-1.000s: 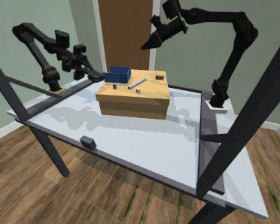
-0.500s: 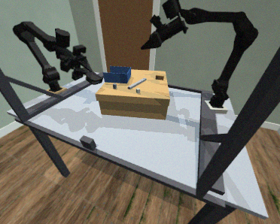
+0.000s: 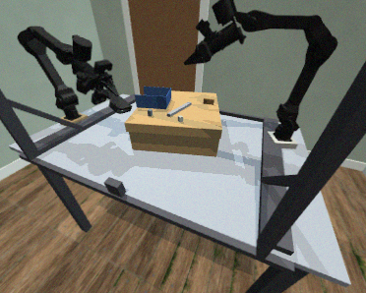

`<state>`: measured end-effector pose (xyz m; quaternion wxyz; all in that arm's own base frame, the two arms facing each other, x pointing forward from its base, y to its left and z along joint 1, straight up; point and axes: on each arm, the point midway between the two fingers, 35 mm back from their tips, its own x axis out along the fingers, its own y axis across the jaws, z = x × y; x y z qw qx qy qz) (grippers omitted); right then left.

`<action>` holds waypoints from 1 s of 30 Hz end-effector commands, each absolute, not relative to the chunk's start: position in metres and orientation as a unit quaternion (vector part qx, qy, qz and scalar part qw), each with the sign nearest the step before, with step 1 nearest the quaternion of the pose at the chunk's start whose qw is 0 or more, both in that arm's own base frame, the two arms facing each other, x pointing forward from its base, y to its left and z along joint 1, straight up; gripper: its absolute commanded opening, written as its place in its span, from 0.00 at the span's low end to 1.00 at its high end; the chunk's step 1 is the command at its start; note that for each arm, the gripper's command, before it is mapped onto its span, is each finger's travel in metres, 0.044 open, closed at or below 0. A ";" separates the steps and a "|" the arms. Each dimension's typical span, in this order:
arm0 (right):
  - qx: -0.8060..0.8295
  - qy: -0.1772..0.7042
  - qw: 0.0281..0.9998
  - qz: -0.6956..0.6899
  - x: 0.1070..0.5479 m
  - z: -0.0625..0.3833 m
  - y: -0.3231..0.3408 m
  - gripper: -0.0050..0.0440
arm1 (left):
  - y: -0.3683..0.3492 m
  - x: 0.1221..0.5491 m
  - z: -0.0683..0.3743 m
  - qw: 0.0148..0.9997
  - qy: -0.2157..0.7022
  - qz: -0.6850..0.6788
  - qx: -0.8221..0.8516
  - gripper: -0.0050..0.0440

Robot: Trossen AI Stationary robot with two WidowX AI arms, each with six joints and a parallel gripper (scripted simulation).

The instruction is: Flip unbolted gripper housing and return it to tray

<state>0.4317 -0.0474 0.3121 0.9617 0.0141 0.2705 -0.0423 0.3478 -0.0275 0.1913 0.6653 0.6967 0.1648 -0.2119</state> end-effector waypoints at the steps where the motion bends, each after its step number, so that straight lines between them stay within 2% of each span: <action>1: 0.011 0.256 0.966 -0.043 0.428 0.326 -0.047 0.99 | -0.032 0.350 0.198 0.666 0.160 -0.218 0.695 0.33; 30: 0.011 0.256 0.966 -0.043 0.428 0.326 -0.047 0.99 | -0.041 0.348 0.196 0.658 0.172 -0.254 0.688 0.33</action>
